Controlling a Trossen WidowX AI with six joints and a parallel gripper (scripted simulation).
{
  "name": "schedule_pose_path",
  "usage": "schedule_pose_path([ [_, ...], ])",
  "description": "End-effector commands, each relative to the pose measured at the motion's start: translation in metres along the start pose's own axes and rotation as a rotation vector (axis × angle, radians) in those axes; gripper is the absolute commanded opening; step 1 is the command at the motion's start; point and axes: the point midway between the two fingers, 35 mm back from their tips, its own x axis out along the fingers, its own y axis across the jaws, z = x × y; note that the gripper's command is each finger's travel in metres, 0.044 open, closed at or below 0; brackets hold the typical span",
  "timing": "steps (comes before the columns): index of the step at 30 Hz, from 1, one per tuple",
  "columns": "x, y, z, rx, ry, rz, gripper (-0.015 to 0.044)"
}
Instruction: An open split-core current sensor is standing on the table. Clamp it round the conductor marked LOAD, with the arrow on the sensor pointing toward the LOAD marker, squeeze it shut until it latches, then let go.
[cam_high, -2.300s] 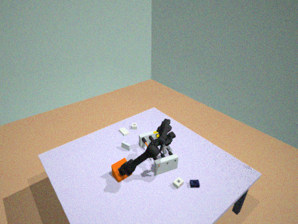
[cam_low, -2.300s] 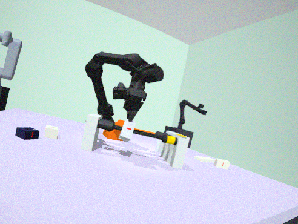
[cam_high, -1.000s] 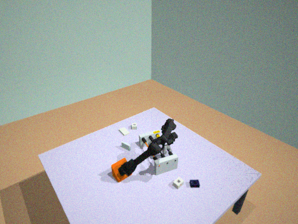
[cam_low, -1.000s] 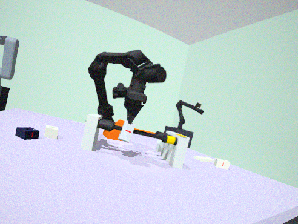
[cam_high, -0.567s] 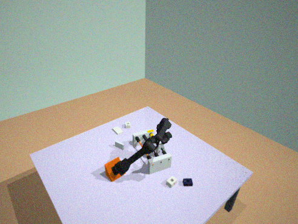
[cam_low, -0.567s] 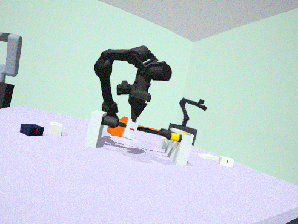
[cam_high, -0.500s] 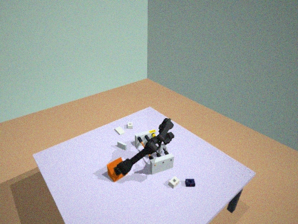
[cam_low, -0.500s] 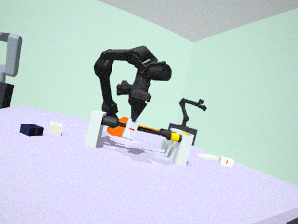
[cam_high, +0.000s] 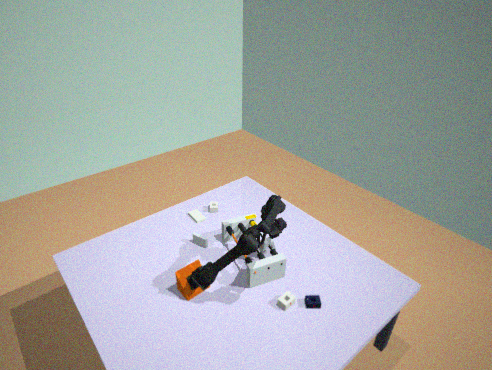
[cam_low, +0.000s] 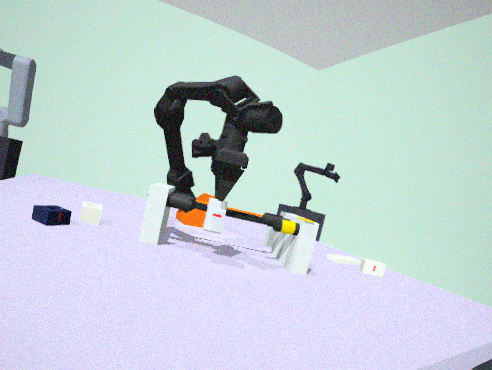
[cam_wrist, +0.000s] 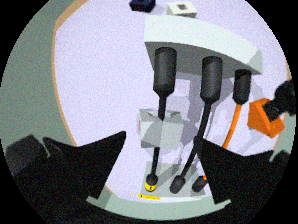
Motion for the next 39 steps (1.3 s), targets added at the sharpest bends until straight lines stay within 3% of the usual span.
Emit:
schedule_pose_path([
  [1,0.007,0.001,0.0,0.001,0.0,0.002,0.044],
  [4,0.032,0.0,0.001,0.005,0.0,-0.001,0.044],
  [27,0.062,0.0,0.001,0.005,-0.001,-0.001,0.044],
  [39,0.059,0.0,0.001,0.009,0.001,-0.004,0.036],
])
